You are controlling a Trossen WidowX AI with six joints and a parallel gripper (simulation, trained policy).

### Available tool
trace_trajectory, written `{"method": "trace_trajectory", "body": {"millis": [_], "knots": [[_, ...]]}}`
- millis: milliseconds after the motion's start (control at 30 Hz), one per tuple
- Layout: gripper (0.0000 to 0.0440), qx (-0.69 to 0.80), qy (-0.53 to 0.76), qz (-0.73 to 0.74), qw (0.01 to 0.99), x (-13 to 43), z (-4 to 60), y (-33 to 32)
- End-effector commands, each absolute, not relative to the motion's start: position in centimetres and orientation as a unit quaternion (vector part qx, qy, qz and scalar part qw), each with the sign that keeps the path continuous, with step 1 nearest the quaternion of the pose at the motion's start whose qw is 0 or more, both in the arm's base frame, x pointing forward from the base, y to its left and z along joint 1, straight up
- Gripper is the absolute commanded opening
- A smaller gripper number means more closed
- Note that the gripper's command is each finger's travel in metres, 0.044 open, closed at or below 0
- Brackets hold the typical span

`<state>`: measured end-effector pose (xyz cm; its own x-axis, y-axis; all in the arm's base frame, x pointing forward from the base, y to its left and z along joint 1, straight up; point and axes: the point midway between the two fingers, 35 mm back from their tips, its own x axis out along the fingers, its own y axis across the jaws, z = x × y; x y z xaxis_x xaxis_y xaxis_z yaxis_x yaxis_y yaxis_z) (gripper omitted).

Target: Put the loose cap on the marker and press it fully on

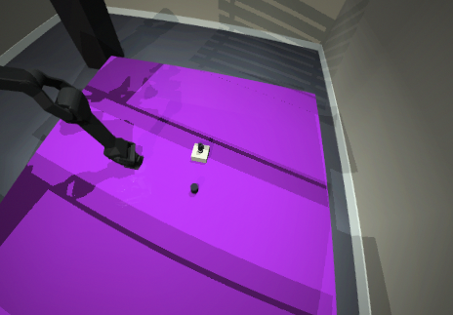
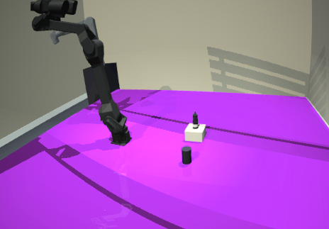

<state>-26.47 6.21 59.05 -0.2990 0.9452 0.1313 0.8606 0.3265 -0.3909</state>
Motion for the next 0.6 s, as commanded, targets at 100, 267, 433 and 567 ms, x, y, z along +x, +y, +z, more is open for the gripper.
{"method": "trace_trajectory", "body": {"millis": [100, 267, 433, 567], "knots": [[0.0298, -0.553, -0.807, 0.117, 0.172, -26.4, 59.6, 5.4], [0.021, -0.535, -0.821, 0.103, 0.172, -26.4, 60.5, 4.2], [0.0225, -0.516, -0.834, 0.092, 0.172, -26.2, 61.3, 3.2], [0.0235, -0.501, -0.844, 0.083, 0.171, -26.1, 61.9, 2.4]]}}
